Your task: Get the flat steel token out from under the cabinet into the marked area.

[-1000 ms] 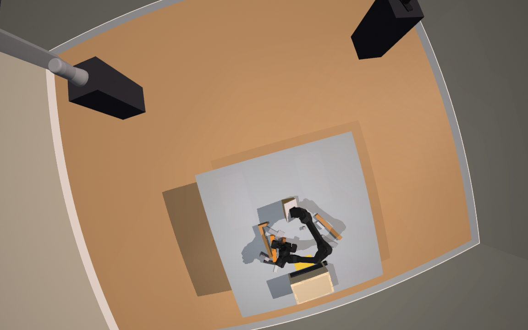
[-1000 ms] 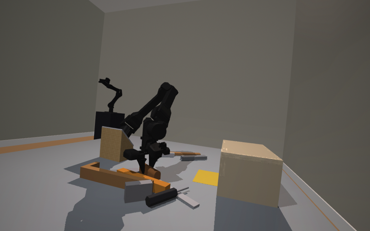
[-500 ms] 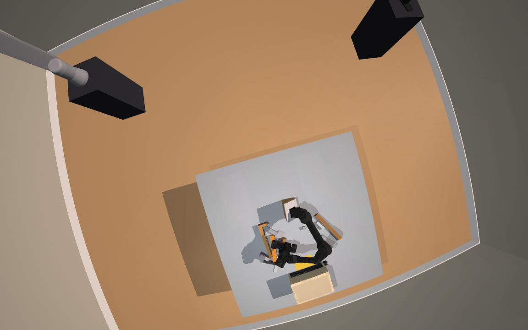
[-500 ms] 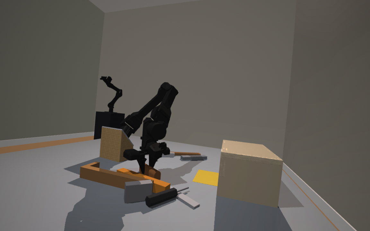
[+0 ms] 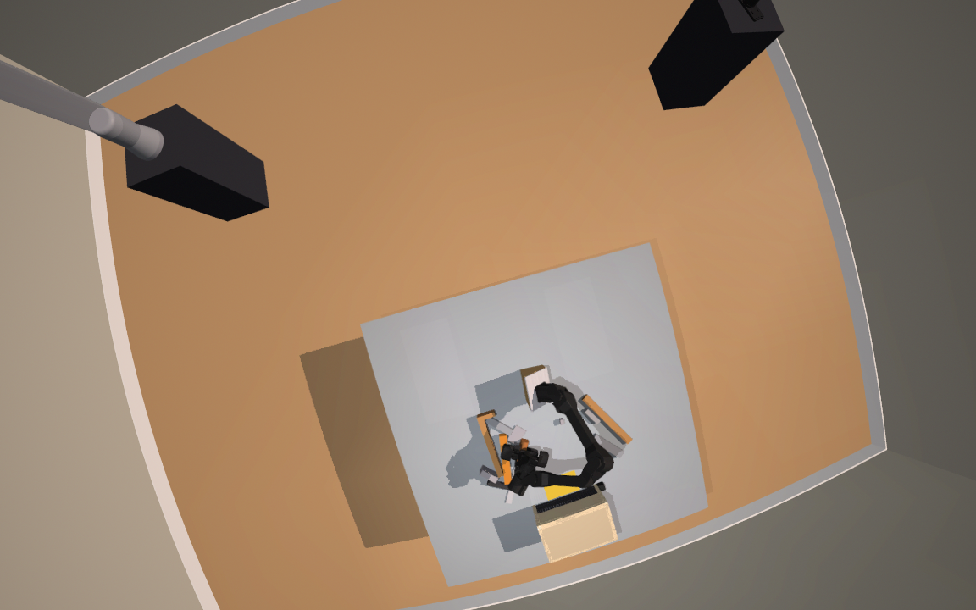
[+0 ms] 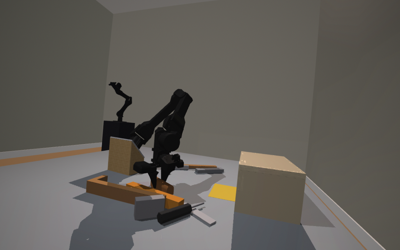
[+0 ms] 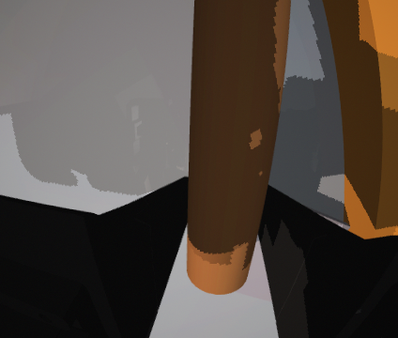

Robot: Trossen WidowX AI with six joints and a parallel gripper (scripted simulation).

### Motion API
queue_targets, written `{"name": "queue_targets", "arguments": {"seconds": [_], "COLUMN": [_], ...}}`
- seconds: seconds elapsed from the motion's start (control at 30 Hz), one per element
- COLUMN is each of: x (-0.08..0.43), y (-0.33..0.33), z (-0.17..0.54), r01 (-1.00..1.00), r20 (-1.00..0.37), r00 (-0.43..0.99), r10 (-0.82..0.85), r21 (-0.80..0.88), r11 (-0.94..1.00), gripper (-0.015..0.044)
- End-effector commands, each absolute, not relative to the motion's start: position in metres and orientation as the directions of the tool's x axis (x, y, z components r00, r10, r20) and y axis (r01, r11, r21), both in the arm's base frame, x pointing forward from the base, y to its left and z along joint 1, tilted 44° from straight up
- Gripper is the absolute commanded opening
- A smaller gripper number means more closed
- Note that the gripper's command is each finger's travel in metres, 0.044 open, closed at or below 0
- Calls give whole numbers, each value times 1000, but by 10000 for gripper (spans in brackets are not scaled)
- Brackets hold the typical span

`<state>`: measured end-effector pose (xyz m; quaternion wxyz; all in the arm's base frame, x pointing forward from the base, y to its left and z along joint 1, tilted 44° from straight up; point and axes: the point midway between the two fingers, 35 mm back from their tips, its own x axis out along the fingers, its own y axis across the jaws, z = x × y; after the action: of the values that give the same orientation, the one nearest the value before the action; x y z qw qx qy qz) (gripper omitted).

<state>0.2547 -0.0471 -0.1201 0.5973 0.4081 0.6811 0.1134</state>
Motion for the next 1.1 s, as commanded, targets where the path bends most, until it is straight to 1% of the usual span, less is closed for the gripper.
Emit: {"name": "queue_targets", "arguments": {"seconds": [0.0, 1.07], "x": [254, 267], "y": [-52, -52], "z": [-122, -121], "r01": [429, 414], "r20": [-733, -733], "r00": [43, 44], "r10": [679, 679], "r21": [627, 632], "r11": [650, 655], "gripper": [0, 0]}}
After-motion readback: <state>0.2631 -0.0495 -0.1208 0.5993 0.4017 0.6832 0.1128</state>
